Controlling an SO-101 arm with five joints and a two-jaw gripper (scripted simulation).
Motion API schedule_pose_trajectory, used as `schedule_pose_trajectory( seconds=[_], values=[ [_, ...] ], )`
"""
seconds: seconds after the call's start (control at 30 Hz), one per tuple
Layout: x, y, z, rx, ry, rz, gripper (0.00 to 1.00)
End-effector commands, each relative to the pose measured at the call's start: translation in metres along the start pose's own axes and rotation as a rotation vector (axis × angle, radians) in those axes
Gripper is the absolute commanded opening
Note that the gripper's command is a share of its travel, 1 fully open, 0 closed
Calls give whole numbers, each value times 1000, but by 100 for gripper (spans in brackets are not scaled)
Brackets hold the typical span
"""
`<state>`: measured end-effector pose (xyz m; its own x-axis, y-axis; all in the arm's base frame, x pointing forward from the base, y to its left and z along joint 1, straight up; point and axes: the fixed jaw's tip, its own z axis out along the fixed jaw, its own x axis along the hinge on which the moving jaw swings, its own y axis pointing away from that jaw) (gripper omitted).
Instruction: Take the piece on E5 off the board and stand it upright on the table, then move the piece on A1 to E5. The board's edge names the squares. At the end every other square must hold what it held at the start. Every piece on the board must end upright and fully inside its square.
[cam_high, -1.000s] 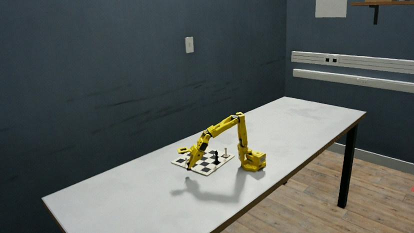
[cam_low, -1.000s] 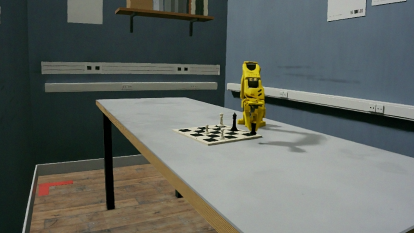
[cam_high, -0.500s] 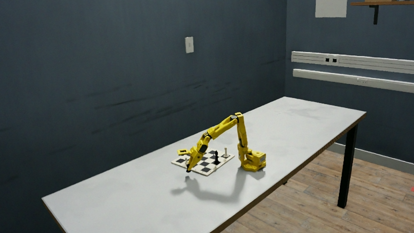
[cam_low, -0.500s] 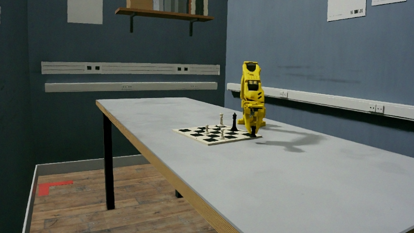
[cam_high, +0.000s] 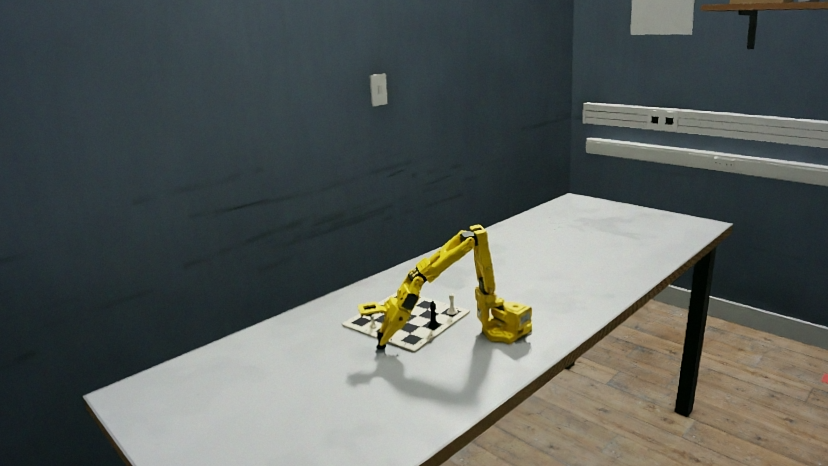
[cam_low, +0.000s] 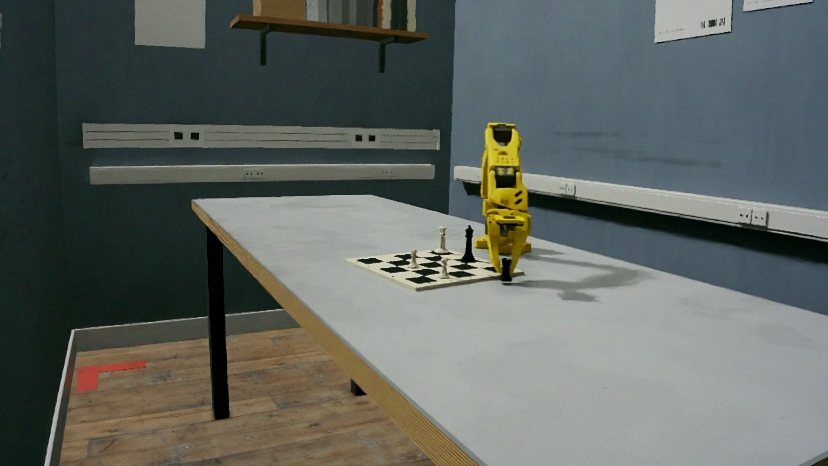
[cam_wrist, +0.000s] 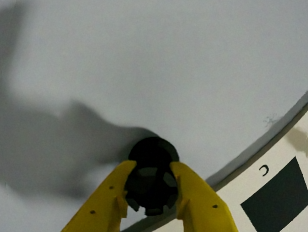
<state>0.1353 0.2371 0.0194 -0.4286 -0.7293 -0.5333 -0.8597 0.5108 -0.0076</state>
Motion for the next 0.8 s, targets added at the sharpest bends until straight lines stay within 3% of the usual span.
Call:
schedule_pose_trajectory(
  seconds=[0.0,0.77],
  values=[
    [5,3,2,-6,11,-2,0],
    [-1,3,-3,-6,11,-2,0]
  ],
)
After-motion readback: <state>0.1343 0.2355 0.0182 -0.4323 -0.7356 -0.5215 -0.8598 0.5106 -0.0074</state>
